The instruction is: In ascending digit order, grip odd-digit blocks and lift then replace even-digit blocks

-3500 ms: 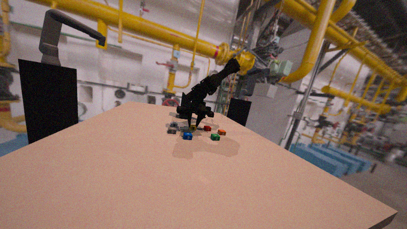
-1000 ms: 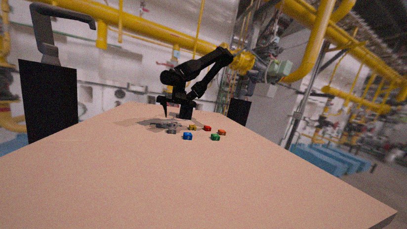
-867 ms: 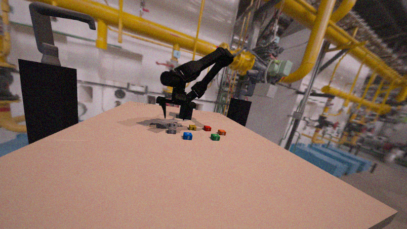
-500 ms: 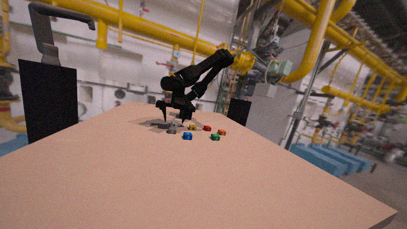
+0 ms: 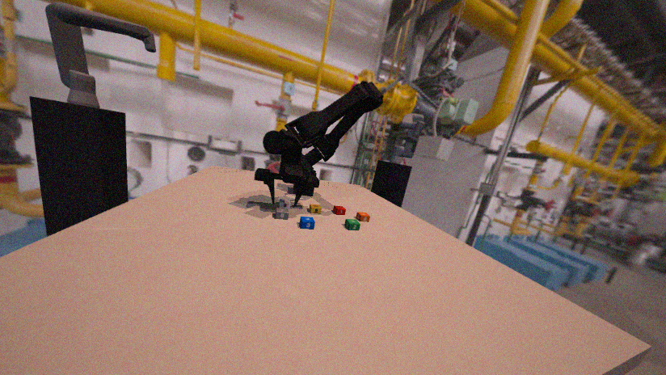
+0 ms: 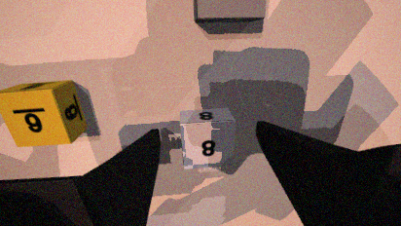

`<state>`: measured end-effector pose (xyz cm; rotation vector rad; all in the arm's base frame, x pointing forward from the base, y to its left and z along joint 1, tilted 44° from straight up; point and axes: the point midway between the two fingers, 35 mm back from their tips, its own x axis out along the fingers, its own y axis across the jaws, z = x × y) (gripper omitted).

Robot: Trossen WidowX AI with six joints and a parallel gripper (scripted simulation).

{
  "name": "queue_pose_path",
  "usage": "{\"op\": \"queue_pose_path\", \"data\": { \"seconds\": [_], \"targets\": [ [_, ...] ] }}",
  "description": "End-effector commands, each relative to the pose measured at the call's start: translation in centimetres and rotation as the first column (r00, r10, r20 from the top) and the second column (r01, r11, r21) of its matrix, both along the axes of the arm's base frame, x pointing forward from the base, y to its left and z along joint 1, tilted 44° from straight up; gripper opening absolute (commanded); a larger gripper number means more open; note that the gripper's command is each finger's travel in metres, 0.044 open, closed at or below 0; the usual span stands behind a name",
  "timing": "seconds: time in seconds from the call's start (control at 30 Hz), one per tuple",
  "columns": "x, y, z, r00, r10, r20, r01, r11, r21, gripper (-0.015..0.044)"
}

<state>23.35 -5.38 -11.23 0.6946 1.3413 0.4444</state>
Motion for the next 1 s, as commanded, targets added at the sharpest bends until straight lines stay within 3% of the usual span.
{"op": "queue_pose_path", "data": {
  "seconds": [0.0,0.07,0.97],
  "targets": [
    [0.03,0.05,0.01,1.0,-0.004,0.0,0.004,1.0,0.003,0.0164],
    [0.03,0.05,0.01,1.0,-0.004,0.0,0.004,1.0,0.003,0.012],
    [-0.05,-0.28,0.35,1.0,-0.004,0.0,0.004,1.0,0.003,0.012]
  ]
}}
